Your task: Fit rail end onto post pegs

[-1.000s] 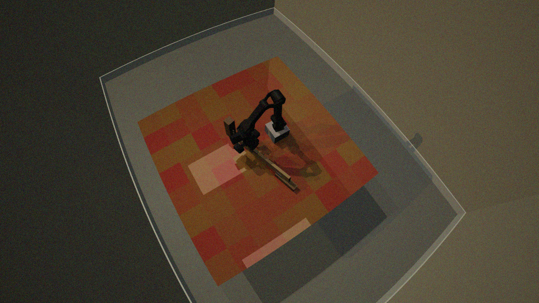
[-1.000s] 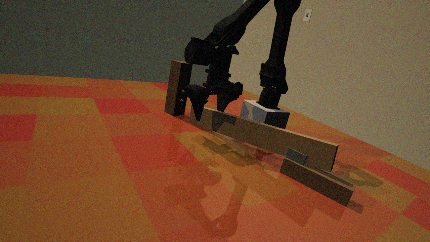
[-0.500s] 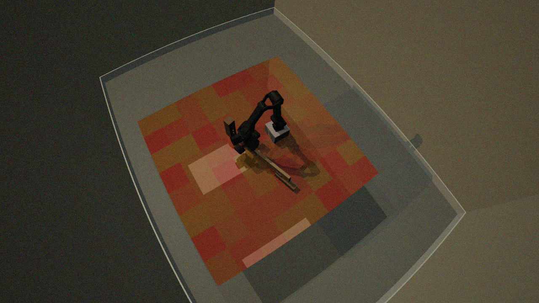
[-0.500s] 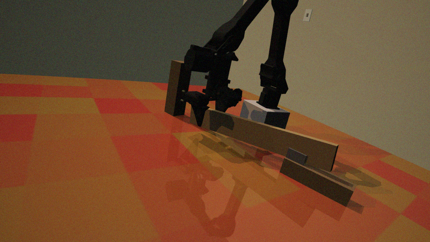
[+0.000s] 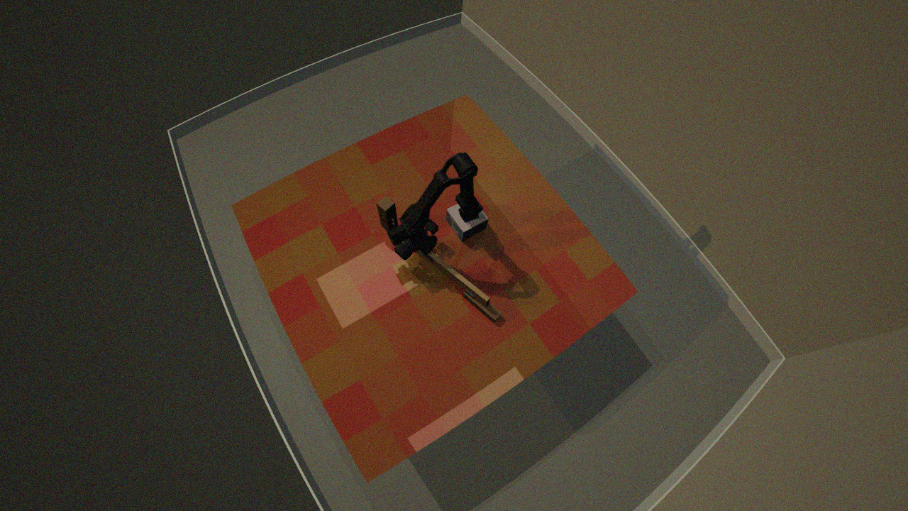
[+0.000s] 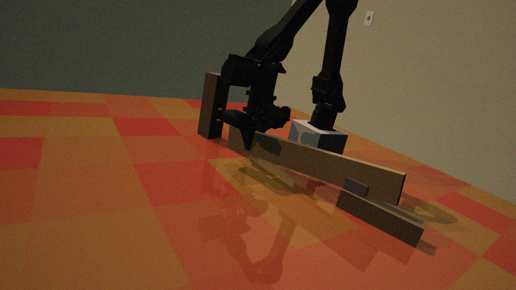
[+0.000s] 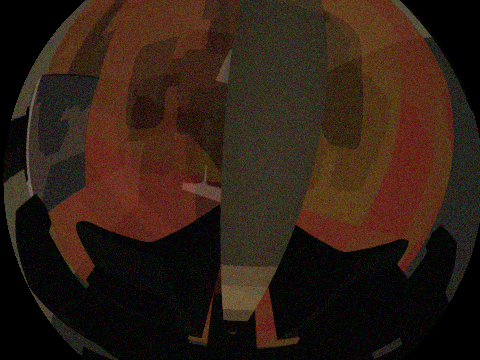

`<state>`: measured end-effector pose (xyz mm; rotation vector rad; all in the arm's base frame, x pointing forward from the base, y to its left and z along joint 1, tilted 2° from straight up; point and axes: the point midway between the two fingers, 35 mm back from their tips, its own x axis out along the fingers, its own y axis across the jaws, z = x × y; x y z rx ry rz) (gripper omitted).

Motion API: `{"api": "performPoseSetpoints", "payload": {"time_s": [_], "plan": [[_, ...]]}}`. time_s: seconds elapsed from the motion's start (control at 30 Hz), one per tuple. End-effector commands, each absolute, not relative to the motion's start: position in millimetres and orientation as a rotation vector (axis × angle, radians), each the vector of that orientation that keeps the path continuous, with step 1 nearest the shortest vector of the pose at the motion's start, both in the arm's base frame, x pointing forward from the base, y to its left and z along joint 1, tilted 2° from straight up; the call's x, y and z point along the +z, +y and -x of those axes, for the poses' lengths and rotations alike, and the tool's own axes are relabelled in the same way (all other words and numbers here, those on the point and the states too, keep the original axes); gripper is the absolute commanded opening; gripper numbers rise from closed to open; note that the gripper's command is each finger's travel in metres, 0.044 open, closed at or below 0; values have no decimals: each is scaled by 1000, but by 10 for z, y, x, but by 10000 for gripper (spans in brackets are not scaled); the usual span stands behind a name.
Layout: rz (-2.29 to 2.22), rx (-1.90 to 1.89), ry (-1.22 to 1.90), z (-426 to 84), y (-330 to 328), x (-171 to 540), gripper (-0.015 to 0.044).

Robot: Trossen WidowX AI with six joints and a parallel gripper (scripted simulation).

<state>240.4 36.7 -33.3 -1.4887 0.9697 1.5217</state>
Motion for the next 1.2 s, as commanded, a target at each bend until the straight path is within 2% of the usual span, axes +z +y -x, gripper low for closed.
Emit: {"api": "performPoseSetpoints", "payload": {"time_s": [0.0,0.07,1.17], "plan": [[1488,1525,966,-2402,371,-336,32],[1488,1525,966,-2402,371,-336,0],[1488,1525,966,-2415,367,-221,0]]}}
